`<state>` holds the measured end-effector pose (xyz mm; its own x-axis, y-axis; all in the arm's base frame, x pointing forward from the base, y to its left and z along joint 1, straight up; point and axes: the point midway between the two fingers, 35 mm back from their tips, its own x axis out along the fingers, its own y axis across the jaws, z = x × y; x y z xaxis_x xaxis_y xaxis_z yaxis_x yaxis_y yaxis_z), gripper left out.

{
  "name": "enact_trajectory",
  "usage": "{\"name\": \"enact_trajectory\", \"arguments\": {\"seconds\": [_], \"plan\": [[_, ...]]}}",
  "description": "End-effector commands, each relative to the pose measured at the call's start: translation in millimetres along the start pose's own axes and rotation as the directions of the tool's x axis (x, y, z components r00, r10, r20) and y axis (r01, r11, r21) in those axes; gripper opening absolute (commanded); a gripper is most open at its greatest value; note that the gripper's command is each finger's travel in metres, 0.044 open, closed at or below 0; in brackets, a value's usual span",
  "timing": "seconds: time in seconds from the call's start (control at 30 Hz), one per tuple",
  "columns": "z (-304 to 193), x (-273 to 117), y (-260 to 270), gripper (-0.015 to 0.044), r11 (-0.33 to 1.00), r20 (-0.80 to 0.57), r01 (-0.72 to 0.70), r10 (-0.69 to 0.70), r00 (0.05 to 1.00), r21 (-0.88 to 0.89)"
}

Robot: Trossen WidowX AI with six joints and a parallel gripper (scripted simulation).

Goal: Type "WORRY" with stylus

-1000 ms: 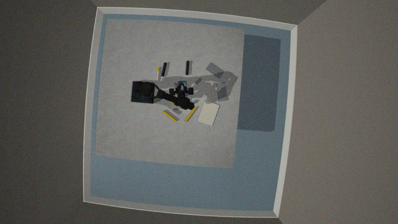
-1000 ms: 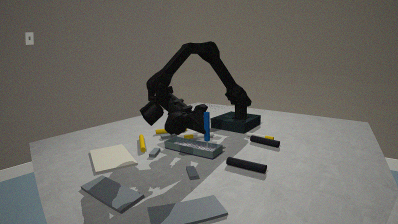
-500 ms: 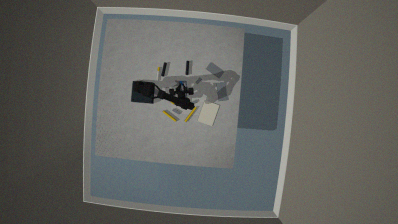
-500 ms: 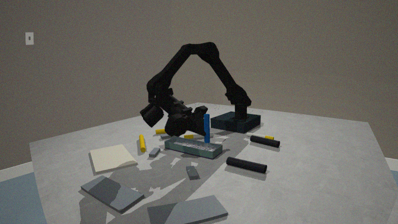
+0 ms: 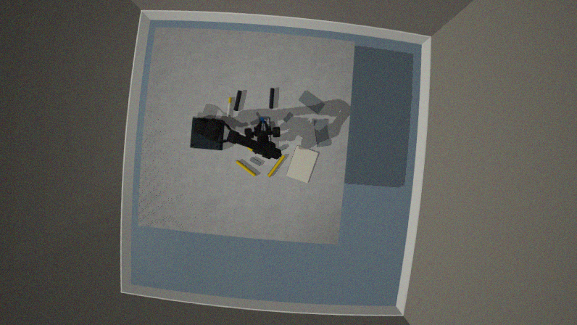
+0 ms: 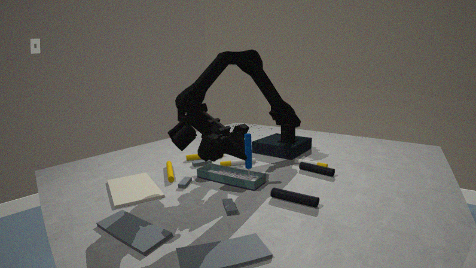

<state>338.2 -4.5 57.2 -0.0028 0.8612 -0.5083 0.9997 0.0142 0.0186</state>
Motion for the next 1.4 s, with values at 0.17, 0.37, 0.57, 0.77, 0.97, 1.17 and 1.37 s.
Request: {"name": "enact_trajectory", "arguments": {"seconds": [0.17, 0.37, 0.57, 0.77, 0.97, 1.17, 1.37], "plan": [[-25.3, -14.3, 0.0, 0.0081, 1.0, 0.002, -0.006, 0.006, 1.0, -0.011], [-15.1, -31.7, 0.8, 0.0058, 0.997, 0.008, -0.077, 0.077, 0.997, 0.032], [-1.8, -64.7, 0.2, 0.0018, 0.974, 0.019, -0.199, 0.198, 0.98, 0.103], [11.2, -97.9, -4.2, 0.0, 0.933, 0.036, -0.317, 0.316, 0.948, 0.172], [23.3, -130.1, -12.2, 0.0, 0.875, 0.058, -0.424, 0.423, 0.904, 0.235], [24.6, -133.7, -13.3, 0.0, 0.867, 0.061, -0.436, 0.435, 0.898, 0.242], [31.3, -130.1, -13.2, 0.0, 0.867, 0.061, -0.436, 0.435, 0.898, 0.242]]}}
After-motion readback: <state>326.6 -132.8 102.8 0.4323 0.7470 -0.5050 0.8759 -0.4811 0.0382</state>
